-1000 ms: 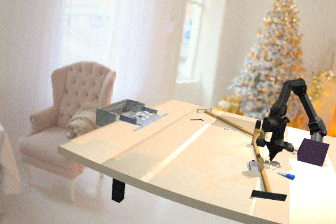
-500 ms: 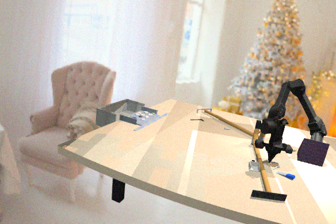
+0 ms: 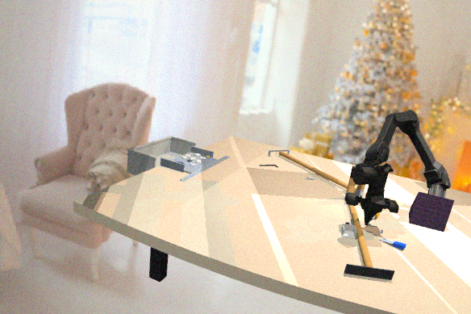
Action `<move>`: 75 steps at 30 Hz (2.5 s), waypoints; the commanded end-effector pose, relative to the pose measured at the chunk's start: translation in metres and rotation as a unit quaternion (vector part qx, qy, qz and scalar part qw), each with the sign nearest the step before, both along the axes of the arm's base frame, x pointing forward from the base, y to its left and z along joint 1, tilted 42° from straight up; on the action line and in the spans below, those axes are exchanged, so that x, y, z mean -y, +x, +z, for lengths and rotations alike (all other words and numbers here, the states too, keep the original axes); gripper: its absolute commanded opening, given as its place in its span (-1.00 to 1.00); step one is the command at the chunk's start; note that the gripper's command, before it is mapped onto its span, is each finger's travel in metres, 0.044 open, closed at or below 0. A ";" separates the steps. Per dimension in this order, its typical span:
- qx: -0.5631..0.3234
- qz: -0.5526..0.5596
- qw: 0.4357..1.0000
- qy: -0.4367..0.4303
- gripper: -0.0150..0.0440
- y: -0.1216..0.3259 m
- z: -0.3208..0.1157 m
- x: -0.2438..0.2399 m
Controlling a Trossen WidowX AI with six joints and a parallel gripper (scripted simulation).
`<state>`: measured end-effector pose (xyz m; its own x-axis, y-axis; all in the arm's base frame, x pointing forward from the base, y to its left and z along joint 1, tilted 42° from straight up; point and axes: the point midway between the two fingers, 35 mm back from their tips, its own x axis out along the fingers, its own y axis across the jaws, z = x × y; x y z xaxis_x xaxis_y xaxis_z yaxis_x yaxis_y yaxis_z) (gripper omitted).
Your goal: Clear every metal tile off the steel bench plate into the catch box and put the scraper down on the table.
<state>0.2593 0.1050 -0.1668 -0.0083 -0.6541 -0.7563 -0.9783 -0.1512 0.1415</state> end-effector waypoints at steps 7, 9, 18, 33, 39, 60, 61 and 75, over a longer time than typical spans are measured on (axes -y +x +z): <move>-0.003 0.002 1.000 -0.004 -0.49 0.008 -0.003 -0.001; -0.003 0.002 1.000 -0.004 -0.49 0.010 -0.004 -0.001; -0.003 0.002 1.000 -0.004 -0.49 0.019 -0.005 -0.003; -0.002 0.002 1.000 -0.004 -0.49 0.034 -0.007 -0.006; -0.002 0.002 1.000 -0.004 -0.49 0.040 -0.008 -0.007; -0.002 0.002 1.000 -0.004 -0.49 0.061 -0.011 -0.009; -0.002 0.002 1.000 -0.004 -0.49 0.062 -0.011 -0.009; -0.001 0.002 1.000 -0.004 -0.49 0.076 -0.012 -0.010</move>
